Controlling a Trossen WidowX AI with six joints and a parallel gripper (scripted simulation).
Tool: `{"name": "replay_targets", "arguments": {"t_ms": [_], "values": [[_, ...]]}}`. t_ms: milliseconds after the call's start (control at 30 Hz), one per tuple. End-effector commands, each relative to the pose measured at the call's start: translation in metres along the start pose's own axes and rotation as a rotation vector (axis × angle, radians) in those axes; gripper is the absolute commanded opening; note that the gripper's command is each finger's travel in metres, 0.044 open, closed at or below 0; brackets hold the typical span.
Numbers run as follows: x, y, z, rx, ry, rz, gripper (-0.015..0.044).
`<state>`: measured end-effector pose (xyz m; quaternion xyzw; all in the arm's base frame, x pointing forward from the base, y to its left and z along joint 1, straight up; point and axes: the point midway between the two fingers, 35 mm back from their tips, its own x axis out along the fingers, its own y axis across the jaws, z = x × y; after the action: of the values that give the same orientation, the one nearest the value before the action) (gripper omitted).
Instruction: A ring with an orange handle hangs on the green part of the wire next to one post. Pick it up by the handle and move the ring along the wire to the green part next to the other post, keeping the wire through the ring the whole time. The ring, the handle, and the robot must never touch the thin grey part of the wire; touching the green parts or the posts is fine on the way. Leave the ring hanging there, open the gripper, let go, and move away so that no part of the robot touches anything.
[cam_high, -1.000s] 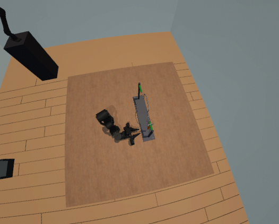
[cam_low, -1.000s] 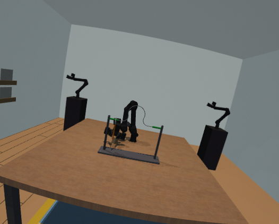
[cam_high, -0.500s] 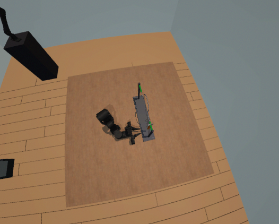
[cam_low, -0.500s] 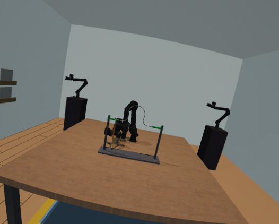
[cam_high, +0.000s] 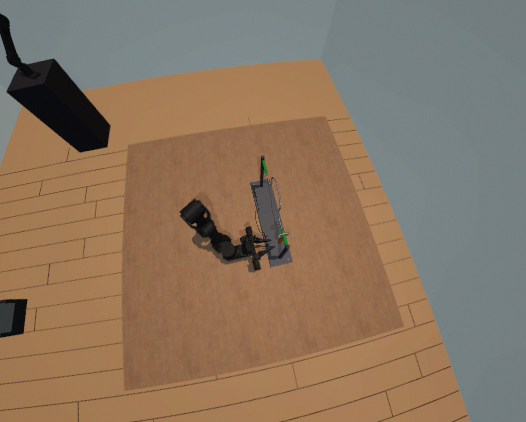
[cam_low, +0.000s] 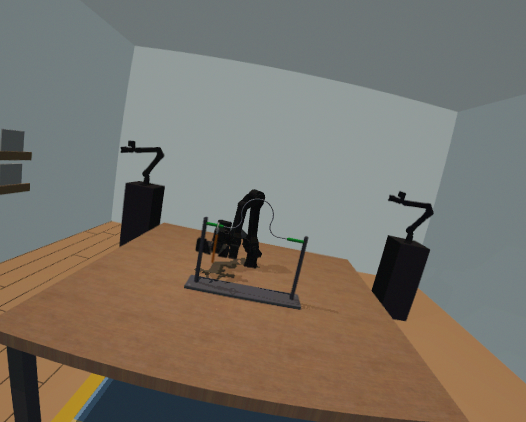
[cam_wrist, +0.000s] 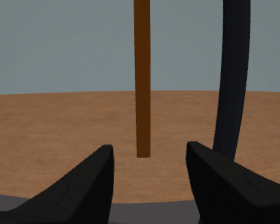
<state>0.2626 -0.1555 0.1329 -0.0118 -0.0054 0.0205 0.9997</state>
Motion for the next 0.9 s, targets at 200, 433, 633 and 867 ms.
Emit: {"name": "replay_targets", "arguments": {"t_ms": [200, 433, 633, 867], "values": [[0.015, -0.003, 0.0, 0.009, 0.0, -0.005, 0.016], [0.026, -0.003, 0.0, 0.009, -0.001, -0.005, 0.016], [0.035, -0.003, 0.001, 0.009, -0.002, -0.005, 0.016], [0.046, -0.002, 0.001, 0.009, -0.003, -0.005, 0.016]]}}
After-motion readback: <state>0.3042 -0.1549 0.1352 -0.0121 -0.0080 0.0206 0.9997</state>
